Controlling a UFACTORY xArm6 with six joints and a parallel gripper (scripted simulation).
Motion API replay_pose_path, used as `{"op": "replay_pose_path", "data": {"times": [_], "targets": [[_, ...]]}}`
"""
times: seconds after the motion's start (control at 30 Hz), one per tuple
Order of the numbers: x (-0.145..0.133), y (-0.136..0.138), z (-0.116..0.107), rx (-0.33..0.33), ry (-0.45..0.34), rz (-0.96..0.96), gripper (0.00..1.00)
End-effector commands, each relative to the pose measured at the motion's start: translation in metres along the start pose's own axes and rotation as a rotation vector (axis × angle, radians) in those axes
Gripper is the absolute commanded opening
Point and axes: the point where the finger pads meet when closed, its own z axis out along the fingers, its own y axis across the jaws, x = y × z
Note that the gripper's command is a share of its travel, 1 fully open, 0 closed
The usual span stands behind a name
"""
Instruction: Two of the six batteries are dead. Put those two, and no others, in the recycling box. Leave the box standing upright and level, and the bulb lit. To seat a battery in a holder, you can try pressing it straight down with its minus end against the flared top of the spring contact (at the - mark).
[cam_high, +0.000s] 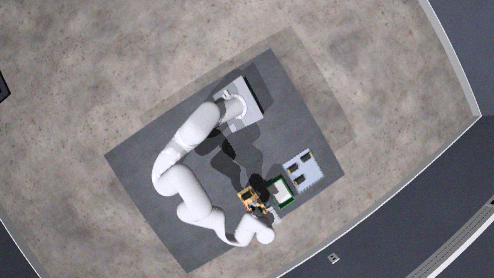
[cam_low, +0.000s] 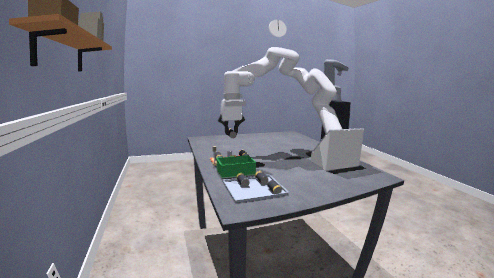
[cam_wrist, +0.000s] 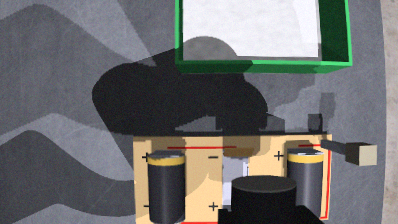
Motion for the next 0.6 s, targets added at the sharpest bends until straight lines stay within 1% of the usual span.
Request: {"op": "replay_pose_path", "data": {"times": [0.0, 0.03, 0.1, 0.13, 0.17, 0.57], "targets": [[0.0, 0.0, 0.023, -0.001, 0.0, 0.001, 0.28], [0.0, 0.0, 0.023, -0.001, 0.0, 0.001, 0.28], [0.0, 0.0, 0.05, -0.001, 0.0, 0.001, 0.28], [0.0, 0.0, 0.06, -0.001, 0.0, 0.001, 0.28], [0.0, 0.0, 0.065, -0.001, 0.0, 0.001, 0.28], [0.0, 0.0, 0.066, -0.001, 0.0, 0.001, 0.28]]}}
